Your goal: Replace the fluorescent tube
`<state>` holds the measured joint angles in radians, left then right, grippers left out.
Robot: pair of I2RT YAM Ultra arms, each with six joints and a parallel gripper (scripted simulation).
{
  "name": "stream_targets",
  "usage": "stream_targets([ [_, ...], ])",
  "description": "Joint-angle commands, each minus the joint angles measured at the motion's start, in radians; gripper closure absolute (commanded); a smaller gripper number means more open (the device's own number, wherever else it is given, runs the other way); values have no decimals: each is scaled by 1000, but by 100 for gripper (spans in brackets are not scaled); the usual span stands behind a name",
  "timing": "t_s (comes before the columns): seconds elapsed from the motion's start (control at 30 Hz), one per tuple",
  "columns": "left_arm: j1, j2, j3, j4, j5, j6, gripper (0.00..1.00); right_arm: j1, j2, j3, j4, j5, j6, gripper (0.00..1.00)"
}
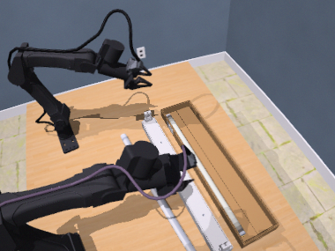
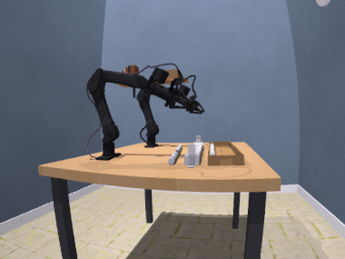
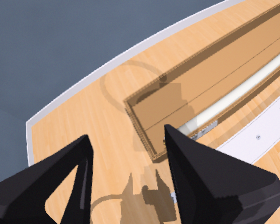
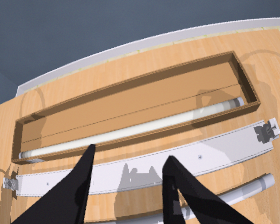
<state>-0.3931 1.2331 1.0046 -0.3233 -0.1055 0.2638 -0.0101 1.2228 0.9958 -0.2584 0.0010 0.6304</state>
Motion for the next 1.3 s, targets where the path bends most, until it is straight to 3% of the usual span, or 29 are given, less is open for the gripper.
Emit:
stream_targets([
  [0.0,-48,32,27,-97,-61,48,51,-16,21,2,-70,-8,157,51],
  [0.2,-195,97,17,-219,-92,152,51,-18,80,-41,-165,-2,391,51],
  [0.27,-241,111,-52,-258,-105,183,51,-19,102,-39,-194,-5,470,51],
  [0.4,-358,169,-1,-355,-145,261,51,-19,136,-82,-247,-3,620,51],
  [0.47,-405,165,-100,-364,-157,276,51,-20,149,-101,-267,-1,695,51],
  [0.53,-405,165,-100,-364,-157,276,51,-20,149,-101,-267,-1,695,51],
  [0.57,-457,217,-16,-439,-180,318,51,-23,186,-68,-328,-13,795,51],
  [0.73,-578,280,-10,-527,-220,372,51,-30,247,-53,-410,-20,982,51],
  [1.13,-609,287,-25,-528,-188,321,51,-19,260,-46,-423,-4,934,51],
  [1.23,-588,328,-75,-419,-174,363,51,-16,269,-38,-422,4,937,51],
  [1.27,-584,331,-81,-406,-173,367,51,-7,295,-99,-362,5,930,51],
])
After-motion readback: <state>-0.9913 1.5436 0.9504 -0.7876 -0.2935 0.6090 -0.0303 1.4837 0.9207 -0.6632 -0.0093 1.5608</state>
